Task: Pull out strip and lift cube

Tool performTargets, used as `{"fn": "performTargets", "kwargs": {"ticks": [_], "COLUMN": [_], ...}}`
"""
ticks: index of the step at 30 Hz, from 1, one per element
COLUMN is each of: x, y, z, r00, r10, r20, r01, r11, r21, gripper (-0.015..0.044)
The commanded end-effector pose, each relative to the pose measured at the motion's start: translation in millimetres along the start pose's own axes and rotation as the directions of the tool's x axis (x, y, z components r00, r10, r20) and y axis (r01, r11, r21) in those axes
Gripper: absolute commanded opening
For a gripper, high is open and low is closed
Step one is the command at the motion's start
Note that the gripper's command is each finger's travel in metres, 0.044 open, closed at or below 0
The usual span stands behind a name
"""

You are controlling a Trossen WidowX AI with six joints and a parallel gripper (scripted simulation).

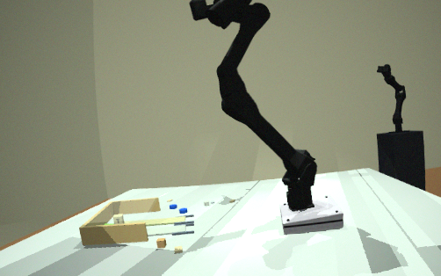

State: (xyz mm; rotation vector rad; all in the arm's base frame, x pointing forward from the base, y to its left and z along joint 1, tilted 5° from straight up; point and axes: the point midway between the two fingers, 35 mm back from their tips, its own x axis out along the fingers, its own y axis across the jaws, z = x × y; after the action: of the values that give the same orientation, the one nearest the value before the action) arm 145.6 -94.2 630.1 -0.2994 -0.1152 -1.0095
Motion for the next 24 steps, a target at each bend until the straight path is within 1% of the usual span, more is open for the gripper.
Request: {"fn": "performTargets", "kwargs": {"ticks": [1,5,11,18,24], "x": [-1,-13,-26,-20,4], "y": [0,-6,-28,-59,-75], "z": [1,13,23,12,-17], "r00": [1.000,0.987,0.928,0.861,0.842], "r10": [0.006,0.112,0.228,0.255,0.238], "r20": [0.005,0.112,0.294,0.441,0.483], "r01": [-0.006,-0.121,-0.288,-0.416,-0.469], "r11": [1.000,0.990,0.941,0.852,0.765], "r21": [0.003,0.068,0.180,0.318,0.441], "gripper": [0.0400,0.0400,0.0400,0.0400,0.0400]}}
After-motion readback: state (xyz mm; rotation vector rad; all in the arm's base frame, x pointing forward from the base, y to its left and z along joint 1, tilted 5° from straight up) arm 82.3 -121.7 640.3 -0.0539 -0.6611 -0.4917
